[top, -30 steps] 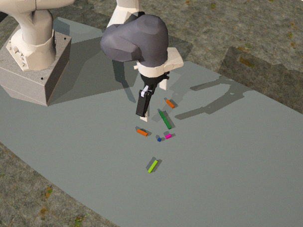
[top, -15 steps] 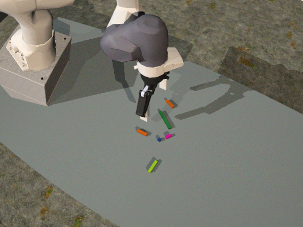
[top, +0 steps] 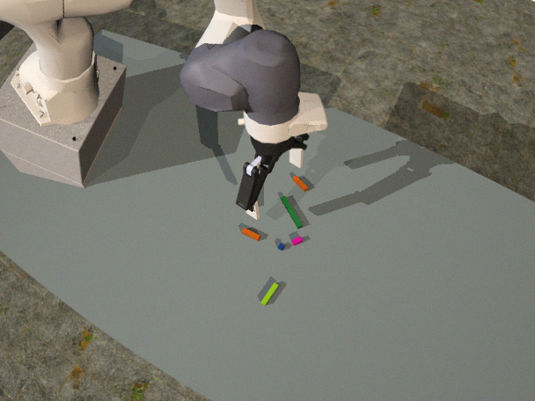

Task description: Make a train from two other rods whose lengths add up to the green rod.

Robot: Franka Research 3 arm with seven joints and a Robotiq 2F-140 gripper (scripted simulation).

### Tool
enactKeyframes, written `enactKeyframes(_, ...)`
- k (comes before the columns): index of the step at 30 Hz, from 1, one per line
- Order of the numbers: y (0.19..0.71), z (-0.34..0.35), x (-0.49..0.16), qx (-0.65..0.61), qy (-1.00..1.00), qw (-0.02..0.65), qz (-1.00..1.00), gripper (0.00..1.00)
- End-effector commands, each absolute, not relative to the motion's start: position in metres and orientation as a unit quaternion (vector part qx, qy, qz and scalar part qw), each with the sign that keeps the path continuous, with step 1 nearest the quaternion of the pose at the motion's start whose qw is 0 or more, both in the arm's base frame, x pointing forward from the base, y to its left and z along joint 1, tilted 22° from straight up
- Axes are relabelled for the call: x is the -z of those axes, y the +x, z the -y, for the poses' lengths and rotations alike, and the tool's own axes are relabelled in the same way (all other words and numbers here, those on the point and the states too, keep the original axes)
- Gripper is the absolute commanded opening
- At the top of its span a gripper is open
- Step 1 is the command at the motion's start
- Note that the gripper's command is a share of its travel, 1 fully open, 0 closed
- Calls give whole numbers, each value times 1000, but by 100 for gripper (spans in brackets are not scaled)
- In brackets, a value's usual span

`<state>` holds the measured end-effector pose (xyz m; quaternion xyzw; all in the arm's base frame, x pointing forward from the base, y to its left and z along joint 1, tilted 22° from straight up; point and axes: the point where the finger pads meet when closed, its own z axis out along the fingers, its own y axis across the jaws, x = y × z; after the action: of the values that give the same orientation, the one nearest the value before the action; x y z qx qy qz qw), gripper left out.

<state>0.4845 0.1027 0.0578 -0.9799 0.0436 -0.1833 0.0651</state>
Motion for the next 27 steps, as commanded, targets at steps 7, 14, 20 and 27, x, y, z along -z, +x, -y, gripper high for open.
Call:
enactKeyframes(7,496,-87,-59,171,-962,85,-194,100)
enactKeyframes(14,503,-78,-61,164,-943,97,-273,100)
enactKeyframes(20,509,-72,-62,158,-924,106,-332,100)
enactKeyframes(27,515,-63,-63,150,-895,116,-403,100)
